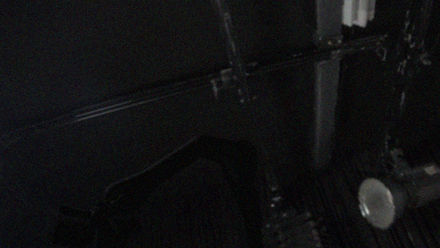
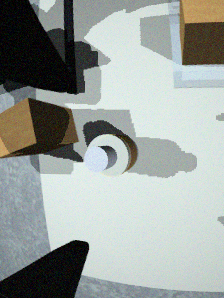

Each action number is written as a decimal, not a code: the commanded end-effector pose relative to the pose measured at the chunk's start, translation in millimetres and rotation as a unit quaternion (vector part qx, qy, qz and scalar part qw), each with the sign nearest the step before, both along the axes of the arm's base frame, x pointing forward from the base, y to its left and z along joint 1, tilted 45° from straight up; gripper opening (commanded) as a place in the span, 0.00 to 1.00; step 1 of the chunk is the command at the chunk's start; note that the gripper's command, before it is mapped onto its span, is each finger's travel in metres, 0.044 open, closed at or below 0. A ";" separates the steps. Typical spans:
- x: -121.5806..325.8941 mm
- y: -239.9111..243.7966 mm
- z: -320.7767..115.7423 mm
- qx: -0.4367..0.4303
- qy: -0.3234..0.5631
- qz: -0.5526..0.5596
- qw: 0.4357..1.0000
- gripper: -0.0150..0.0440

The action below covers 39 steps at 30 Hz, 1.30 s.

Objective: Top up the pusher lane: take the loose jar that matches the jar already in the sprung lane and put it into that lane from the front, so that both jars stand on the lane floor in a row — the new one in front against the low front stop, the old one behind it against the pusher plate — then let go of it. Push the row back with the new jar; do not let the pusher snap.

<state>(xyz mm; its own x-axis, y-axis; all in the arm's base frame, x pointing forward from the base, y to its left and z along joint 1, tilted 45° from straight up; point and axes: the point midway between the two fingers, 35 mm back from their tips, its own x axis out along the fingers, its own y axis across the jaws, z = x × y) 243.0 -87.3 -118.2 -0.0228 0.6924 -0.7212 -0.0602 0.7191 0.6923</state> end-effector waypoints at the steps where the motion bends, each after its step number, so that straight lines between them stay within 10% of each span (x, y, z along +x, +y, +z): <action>1: -2.0 6.5 -4.7 0.003 0.004 -0.001 1.000 1.00; 35: -2.4 50.0 -47.4 0.005 0.004 -0.001 1.000 1.00; 39: -2.4 50.0 -47.4 0.005 0.004 -0.001 1.000 0.82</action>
